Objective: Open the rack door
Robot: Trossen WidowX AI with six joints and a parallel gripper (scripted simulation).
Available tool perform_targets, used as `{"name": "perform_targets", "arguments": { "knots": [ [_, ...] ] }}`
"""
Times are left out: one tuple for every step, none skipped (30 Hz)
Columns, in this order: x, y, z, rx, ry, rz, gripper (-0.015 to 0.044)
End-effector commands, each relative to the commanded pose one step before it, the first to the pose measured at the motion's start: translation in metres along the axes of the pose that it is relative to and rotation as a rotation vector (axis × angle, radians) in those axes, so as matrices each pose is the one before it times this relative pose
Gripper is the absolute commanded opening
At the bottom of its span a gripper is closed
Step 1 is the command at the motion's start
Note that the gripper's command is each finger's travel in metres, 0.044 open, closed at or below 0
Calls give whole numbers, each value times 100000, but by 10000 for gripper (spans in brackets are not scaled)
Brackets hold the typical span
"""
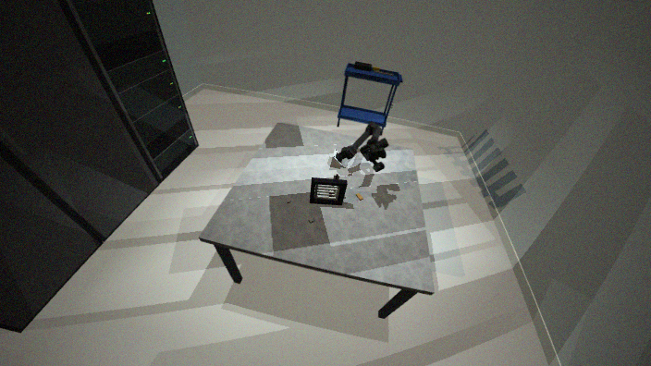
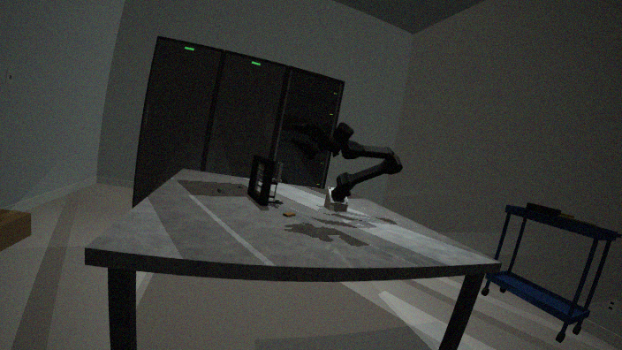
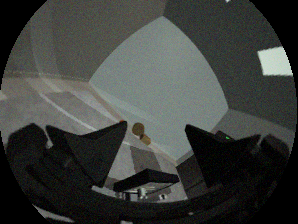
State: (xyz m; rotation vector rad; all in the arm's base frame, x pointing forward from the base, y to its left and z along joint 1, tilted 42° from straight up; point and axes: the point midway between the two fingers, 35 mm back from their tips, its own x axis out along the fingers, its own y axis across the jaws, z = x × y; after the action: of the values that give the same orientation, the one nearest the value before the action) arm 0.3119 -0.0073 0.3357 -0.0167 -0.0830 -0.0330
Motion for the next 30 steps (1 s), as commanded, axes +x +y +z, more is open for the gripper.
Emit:
{"name": "perform_targets", "arguments": {
  "knots": [
    [59, -14, -69, -240, 477, 53, 374],
    [176, -43, -208, -711, 1432, 164, 348],
    [290, -73, -346, -1154, 2385, 293, 321],
    [349, -90, -419, -1350, 2895, 391, 295],
    [346, -91, -416, -1294, 2890, 430, 283],
    [342, -93, -413, -1236, 2883, 469, 283],
    [338, -94, -410, -1179, 2874, 508, 283],
    [334, -95, -407, -1122, 2864, 549, 283],
    [330, -96, -404, -1065, 2852, 589, 283],
    [326, -98, -401, -1008, 2839, 630, 283],
    [321, -98, -398, -951, 2823, 671, 283],
    [317, -99, -395, -895, 2807, 713, 283],
    [312, -100, -392, -839, 2789, 755, 283],
    [307, -101, -389, -783, 2769, 796, 283],
    [302, -102, -385, -727, 2748, 839, 283],
    [297, -102, -382, -672, 2725, 881, 283],
    [292, -103, -378, -617, 2700, 923, 283],
    [286, -103, -375, -562, 2674, 965, 283],
    [281, -103, -371, -508, 2646, 1007, 283],
    [275, -104, -367, -455, 2617, 1049, 283],
    [269, -104, -363, -402, 2585, 1090, 283],
    [263, -104, -360, -349, 2553, 1132, 283],
    [257, -104, -356, -297, 2519, 1173, 283],
    [251, -104, -351, -246, 2483, 1214, 283],
    [244, -104, -347, -195, 2446, 1254, 283],
    [238, -104, -343, -145, 2408, 1294, 283],
    [231, -104, -338, -95, 2368, 1334, 283],
    [224, -104, -334, -47, 2326, 1373, 283],
    [218, -103, -329, 1, 2283, 1411, 283],
    [210, -103, -325, 49, 2239, 1449, 283]
  ]
}}
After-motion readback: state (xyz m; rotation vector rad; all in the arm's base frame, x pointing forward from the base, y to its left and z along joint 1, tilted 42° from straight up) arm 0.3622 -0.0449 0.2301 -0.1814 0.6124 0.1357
